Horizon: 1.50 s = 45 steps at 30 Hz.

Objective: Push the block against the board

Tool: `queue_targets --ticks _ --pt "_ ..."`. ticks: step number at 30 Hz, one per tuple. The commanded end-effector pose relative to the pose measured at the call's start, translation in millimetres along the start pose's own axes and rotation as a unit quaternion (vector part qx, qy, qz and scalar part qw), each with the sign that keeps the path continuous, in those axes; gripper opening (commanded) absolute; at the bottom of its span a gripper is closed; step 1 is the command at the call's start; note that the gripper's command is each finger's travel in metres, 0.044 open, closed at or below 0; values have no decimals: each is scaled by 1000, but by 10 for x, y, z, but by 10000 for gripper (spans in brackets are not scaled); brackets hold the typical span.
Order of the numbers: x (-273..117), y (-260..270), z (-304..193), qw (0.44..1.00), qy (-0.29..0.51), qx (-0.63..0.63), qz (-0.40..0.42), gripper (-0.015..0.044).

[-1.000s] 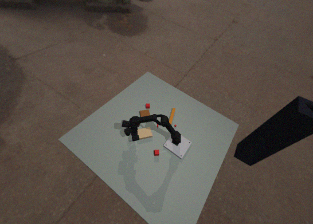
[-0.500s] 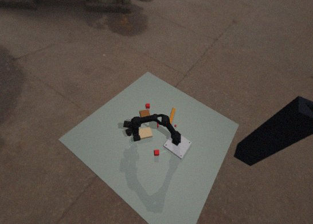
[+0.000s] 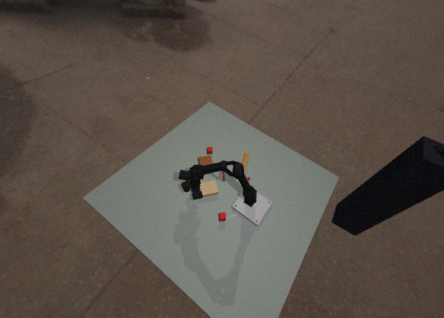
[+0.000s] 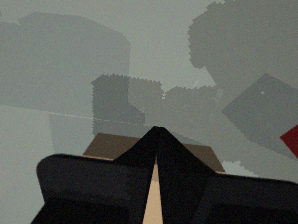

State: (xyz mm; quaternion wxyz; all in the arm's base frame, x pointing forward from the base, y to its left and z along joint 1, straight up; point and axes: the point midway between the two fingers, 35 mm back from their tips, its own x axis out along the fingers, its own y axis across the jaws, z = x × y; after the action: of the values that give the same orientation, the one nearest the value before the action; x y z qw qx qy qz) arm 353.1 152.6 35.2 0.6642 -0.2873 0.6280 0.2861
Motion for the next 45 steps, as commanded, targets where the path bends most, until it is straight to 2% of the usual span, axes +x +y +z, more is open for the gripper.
queue_targets --ticks 1,14,45 --pt "30 6 -118 1000 8 -1 1 0" --pt "37 15 -292 1000 8 -1 1 0" --pt "34 3 188 1000 7 0 1 0"
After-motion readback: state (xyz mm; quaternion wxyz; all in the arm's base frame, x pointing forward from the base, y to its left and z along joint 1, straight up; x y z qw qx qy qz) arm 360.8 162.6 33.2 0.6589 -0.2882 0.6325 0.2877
